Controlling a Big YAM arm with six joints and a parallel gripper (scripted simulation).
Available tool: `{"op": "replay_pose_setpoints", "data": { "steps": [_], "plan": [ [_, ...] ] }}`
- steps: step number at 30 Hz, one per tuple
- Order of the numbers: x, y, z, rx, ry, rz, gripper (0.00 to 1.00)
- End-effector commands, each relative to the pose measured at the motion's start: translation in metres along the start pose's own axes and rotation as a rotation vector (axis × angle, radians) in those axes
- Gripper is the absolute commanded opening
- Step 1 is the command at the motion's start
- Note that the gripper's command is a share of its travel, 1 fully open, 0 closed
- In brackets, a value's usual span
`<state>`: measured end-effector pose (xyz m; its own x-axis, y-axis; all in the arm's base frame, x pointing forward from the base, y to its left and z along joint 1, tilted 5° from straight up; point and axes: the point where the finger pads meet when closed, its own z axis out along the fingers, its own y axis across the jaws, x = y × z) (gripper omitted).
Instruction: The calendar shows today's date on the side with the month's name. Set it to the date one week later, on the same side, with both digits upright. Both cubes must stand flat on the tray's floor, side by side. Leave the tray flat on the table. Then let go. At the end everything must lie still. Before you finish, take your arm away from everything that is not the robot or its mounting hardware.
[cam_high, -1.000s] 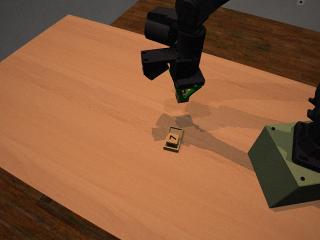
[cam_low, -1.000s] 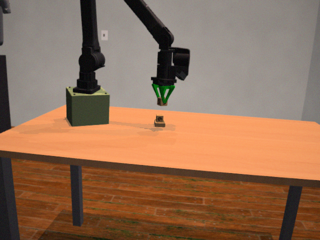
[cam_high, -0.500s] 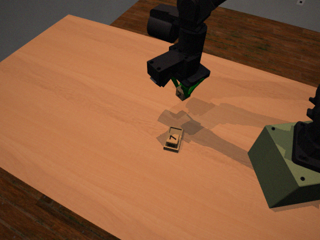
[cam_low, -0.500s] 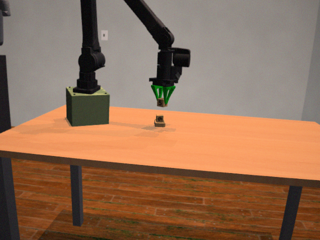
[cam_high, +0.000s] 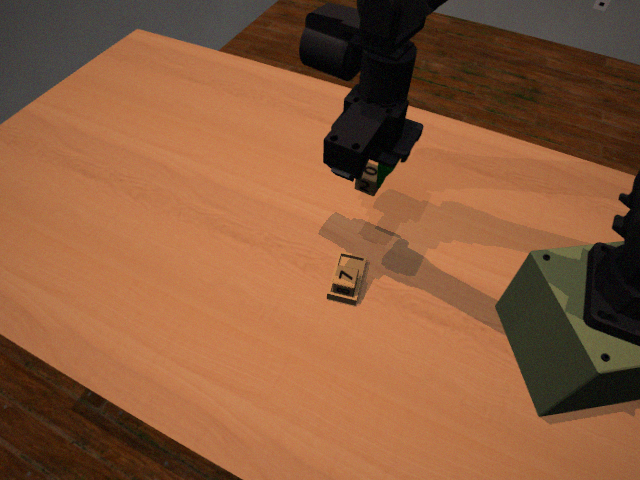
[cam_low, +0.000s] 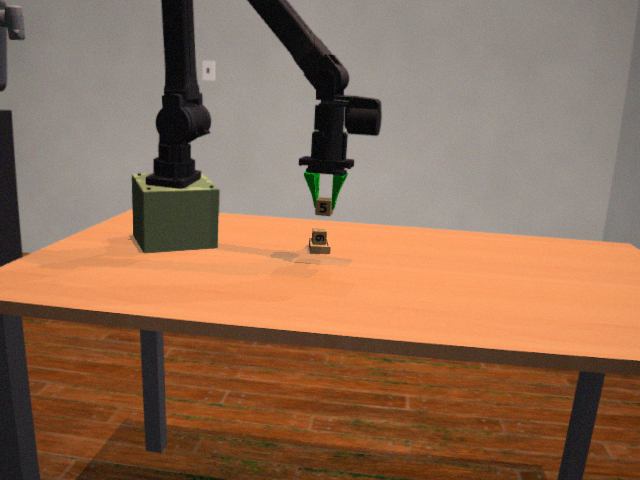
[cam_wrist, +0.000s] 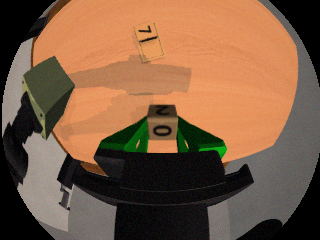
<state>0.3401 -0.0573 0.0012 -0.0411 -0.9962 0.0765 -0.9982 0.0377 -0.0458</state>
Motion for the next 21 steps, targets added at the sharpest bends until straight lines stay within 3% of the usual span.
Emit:
{"op": "replay_pose_setpoints", "data": {
  "steps": [1,21],
  "plan": [
    [0.0076,-0.028,-0.007,0.052,-0.007,-0.152,0.27],
    [0.0079,-0.0274,-0.0063,0.05,-0.005,-0.227,0.27]
  ]
}}
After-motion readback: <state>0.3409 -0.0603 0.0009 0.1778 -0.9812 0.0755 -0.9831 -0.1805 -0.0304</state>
